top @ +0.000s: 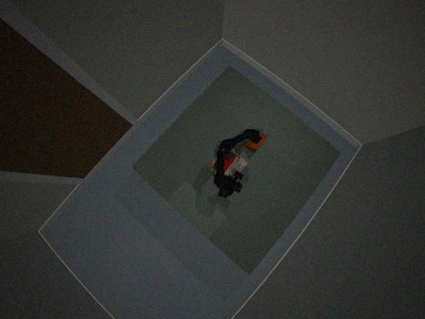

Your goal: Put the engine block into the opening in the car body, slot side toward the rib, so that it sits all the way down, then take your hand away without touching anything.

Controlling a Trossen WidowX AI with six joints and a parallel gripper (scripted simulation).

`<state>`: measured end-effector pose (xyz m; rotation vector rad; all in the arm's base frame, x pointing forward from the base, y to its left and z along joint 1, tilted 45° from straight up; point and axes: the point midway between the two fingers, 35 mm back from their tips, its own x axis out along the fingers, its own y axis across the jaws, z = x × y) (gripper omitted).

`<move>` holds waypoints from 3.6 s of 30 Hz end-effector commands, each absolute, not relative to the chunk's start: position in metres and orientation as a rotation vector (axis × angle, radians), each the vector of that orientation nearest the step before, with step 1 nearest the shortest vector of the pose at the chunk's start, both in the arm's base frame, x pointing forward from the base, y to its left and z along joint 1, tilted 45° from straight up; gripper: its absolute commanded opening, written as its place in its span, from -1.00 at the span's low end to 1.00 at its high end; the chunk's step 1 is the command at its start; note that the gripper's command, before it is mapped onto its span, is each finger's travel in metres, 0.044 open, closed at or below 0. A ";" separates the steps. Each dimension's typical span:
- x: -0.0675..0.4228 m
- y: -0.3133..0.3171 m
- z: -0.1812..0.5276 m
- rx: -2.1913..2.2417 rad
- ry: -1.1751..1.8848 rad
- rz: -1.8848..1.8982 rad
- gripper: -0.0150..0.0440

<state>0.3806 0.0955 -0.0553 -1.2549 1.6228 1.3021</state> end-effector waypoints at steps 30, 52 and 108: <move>0.372 0.111 -0.049 -0.790 1.813 0.076 1.00; 0.369 0.124 -0.041 -0.388 1.526 -0.617 1.00; 0.372 0.099 -0.074 0.152 0.973 -1.132 1.00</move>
